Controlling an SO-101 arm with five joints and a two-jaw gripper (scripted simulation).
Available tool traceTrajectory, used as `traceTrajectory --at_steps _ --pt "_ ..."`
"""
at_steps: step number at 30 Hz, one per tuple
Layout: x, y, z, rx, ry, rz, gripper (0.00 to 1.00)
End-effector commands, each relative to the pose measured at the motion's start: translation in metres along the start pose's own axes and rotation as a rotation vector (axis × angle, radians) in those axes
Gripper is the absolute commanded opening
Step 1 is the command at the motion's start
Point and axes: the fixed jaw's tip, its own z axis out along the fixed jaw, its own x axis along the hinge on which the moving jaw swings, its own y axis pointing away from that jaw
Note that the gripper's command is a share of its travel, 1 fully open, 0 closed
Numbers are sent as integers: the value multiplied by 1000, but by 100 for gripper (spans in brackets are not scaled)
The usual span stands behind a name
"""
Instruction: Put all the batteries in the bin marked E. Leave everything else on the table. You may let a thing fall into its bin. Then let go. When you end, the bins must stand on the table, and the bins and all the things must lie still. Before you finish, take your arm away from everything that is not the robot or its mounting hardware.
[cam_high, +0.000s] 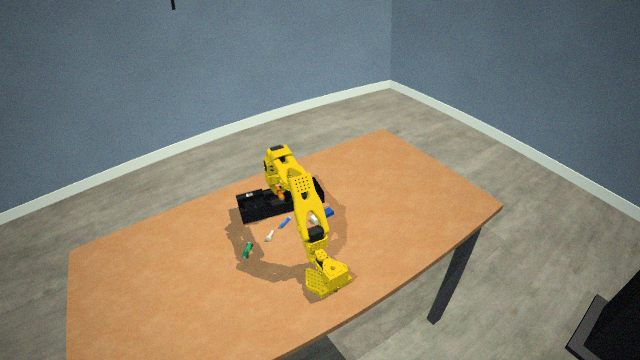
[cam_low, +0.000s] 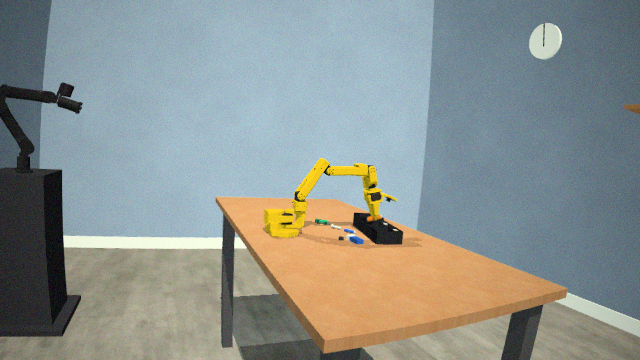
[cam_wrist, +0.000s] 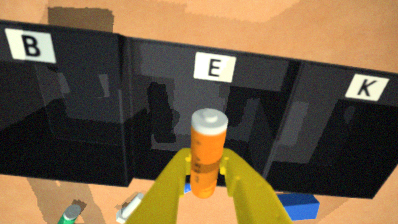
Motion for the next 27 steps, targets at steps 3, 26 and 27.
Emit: traceTrajectory --at_steps 3,26,27 --pt "-11 -2 -14 0 -92 14 0" --pt "-8 -2 1 0 -92 14 0" --pt "-8 -2 1 0 -92 14 0"
